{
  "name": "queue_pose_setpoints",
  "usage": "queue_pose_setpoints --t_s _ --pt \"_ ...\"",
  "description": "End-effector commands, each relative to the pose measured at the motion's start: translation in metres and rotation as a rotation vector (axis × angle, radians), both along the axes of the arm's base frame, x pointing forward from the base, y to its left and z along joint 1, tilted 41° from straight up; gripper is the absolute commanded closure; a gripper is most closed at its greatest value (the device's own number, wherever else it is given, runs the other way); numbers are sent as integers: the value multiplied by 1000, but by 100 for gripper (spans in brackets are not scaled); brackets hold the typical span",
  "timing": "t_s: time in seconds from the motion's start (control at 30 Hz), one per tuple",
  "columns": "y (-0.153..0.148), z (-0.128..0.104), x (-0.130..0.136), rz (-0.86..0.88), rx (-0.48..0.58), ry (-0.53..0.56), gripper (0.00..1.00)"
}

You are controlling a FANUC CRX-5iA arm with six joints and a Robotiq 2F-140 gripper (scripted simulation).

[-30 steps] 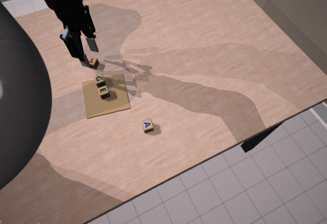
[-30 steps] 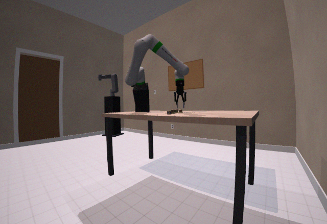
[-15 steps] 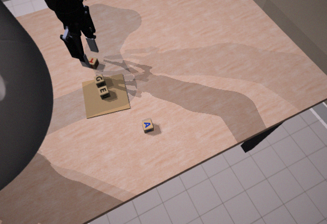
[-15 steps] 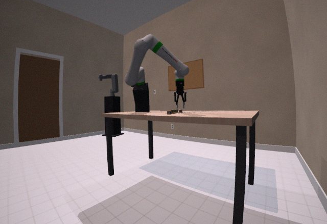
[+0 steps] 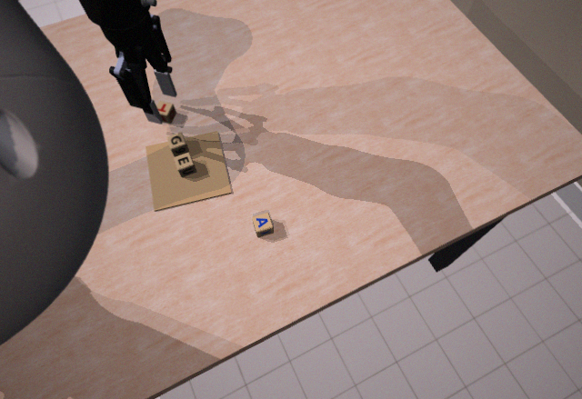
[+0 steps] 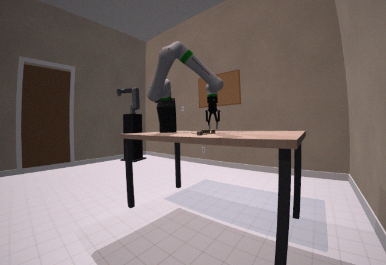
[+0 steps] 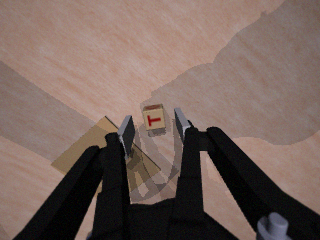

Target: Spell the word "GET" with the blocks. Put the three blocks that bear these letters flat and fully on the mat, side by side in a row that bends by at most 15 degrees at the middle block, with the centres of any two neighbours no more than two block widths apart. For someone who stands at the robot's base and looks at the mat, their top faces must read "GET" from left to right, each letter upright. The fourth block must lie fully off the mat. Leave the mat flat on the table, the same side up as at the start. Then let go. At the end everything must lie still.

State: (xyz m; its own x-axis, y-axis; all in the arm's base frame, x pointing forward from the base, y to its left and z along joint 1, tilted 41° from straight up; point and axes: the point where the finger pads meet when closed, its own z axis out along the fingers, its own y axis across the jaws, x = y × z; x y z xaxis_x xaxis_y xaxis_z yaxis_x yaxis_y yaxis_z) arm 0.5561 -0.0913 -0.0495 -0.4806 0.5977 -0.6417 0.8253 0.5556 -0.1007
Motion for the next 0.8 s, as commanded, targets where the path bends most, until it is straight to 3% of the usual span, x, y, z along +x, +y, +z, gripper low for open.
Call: queue_pose_setpoints --t_s 0.0,0.37,0.77 --pt "-2 -3 1 0 0 0 60" --pt "-14 -19 8 0 0 0 60" --pt "-15 -21 8 0 0 0 60"
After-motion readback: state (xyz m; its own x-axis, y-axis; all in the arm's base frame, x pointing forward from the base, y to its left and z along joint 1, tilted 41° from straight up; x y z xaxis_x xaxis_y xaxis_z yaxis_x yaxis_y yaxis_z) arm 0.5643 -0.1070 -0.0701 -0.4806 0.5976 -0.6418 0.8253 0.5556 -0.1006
